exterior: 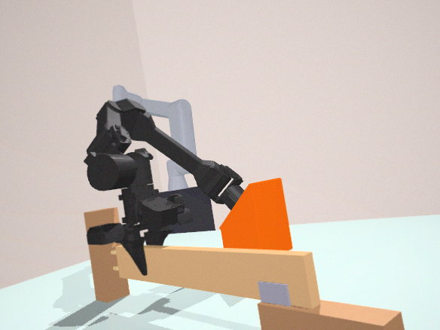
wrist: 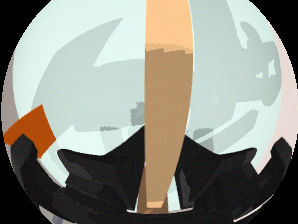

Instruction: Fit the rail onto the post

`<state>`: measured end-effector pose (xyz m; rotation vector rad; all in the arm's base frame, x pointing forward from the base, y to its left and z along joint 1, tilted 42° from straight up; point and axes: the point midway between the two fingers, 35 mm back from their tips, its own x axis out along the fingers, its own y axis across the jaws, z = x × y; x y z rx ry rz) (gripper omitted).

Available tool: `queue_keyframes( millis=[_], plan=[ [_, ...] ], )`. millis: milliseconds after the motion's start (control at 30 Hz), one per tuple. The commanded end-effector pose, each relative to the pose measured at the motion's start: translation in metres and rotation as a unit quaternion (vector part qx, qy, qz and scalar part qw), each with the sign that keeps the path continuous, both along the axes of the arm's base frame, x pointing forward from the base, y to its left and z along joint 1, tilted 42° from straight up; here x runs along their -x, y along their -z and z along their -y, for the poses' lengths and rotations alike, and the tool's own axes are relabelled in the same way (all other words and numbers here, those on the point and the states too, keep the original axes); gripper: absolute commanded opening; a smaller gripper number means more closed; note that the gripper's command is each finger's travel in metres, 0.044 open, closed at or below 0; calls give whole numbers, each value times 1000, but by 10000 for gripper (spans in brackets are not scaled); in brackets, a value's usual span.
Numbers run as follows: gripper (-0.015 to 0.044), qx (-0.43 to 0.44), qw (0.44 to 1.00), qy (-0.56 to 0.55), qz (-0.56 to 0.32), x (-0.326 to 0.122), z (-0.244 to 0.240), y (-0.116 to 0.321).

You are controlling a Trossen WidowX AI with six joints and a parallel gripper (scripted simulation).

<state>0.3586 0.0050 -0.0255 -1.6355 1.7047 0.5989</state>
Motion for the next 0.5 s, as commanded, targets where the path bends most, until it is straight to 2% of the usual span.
queue_keyframes(
  millis=[0, 467],
  plan=[
    [0, -3, 1000, -1, 0, 0, -3, -1],
    [0, -3, 1000, -1, 0, 1, -1, 1]
  ],
)
